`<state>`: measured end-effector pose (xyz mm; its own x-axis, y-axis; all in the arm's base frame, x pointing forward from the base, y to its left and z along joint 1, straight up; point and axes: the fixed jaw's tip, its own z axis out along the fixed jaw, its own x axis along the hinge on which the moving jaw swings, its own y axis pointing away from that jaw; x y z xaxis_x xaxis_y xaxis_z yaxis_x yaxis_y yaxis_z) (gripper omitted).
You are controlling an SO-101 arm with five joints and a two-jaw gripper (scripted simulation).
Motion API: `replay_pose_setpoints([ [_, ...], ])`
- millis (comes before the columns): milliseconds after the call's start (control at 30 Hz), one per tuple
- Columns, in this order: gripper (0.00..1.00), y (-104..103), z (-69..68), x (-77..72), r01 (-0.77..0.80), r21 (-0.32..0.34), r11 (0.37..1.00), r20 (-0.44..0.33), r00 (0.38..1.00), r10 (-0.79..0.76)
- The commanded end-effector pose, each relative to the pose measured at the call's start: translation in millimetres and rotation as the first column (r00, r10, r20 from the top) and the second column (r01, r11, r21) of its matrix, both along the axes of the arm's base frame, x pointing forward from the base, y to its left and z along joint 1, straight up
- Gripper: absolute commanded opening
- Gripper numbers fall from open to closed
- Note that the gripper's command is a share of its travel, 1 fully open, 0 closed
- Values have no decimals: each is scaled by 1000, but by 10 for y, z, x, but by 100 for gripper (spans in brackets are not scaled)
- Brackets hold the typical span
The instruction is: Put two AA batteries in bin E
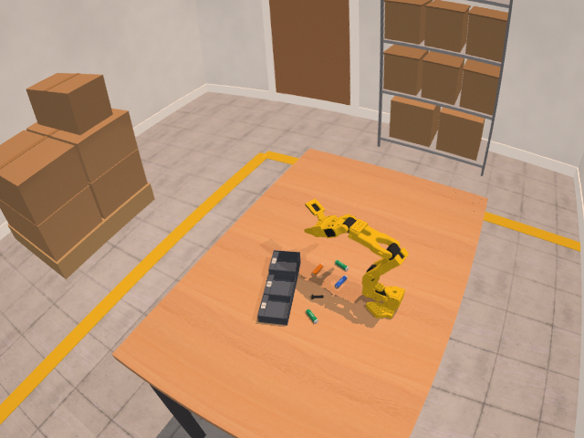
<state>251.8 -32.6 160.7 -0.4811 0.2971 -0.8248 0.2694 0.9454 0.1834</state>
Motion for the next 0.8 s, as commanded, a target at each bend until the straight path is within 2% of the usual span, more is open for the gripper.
replay_pose_setpoints([
  [0,100,32,-4,-27,-23,-11,1000,-35,999,22],
  [133,100,74,-97,-101,-55,-18,998,-132,990,52],
  [200,100,74,-97,-101,-55,-18,998,-132,990,52],
  [333,100,128,-205,-215,-101,-22,995,-257,962,92],
  [633,100,250,-394,-576,-225,4,974,-540,820,192],
  [700,100,271,-415,-655,-249,15,968,-588,781,210],
  [767,100,271,-415,-655,-249,15,968,-588,781,210],
])
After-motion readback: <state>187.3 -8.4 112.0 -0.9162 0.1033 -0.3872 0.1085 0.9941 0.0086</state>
